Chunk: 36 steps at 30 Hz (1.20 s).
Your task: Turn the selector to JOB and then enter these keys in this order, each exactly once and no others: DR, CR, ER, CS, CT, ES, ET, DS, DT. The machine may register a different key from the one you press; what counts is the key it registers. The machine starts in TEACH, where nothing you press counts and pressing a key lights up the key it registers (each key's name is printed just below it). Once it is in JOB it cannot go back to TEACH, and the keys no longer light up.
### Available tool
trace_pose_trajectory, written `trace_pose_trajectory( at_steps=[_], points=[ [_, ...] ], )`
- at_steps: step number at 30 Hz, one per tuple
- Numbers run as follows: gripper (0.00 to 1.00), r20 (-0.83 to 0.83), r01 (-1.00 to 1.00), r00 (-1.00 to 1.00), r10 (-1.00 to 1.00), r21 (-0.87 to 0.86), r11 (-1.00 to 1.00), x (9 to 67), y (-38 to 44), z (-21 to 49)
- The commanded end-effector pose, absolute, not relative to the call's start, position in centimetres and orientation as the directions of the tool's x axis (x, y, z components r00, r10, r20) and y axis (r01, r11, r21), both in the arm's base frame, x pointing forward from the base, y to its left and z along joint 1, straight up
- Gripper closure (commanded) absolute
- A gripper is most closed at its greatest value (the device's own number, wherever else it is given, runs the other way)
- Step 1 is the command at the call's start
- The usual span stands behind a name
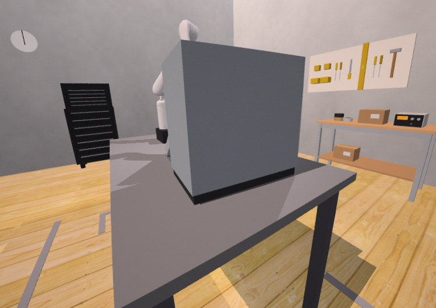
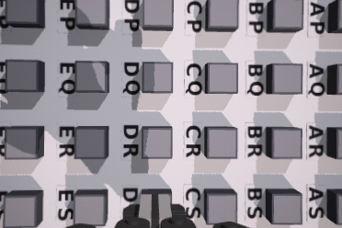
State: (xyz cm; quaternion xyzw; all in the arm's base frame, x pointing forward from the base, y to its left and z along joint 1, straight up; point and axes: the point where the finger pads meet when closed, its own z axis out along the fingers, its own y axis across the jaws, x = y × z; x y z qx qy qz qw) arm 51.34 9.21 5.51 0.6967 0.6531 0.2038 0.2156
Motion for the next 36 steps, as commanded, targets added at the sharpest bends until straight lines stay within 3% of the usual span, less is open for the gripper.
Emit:
trace_pose_trajectory(
  at_steps=[1, 36],
  points=[
    [0.9, 0.003, 0.821, 0.064, 0.998, 0.568, -0.054, 51.43, 9.23, 5.53],
    [0.9, 0.003, 0.821, 0.064, 0.998, 0.568, -0.054, 51.85, 9.2, 4.92]
  ],
)
